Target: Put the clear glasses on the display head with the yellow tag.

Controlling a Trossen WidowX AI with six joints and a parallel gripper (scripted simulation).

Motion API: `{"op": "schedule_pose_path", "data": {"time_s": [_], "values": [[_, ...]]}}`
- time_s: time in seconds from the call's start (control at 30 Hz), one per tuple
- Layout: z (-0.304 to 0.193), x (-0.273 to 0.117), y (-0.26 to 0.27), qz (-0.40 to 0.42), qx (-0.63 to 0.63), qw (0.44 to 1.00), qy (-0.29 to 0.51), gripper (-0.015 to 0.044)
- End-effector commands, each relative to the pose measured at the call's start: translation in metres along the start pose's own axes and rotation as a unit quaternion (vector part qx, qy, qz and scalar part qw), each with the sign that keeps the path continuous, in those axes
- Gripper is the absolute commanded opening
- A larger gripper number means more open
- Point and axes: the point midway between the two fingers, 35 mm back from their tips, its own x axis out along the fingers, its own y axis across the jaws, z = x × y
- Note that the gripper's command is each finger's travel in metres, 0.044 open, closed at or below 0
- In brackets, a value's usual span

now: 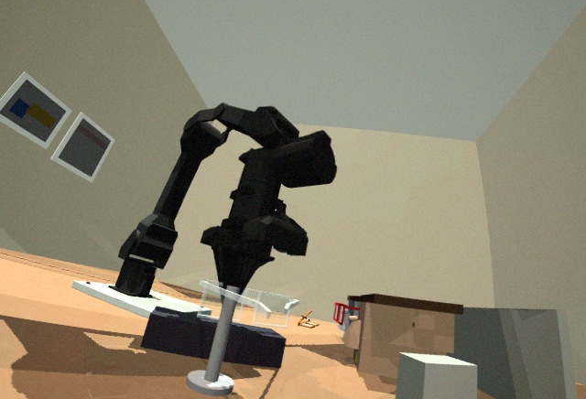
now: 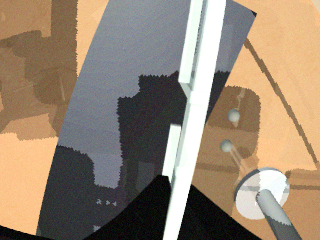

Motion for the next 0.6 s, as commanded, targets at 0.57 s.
{"op": "schedule_pose_path", "data": {"time_s": [0.57], "values": [[-0.0056, -0.0018, -0.0003, -0.004, 0.0, 1.0, 0.0, 0.0]]}}
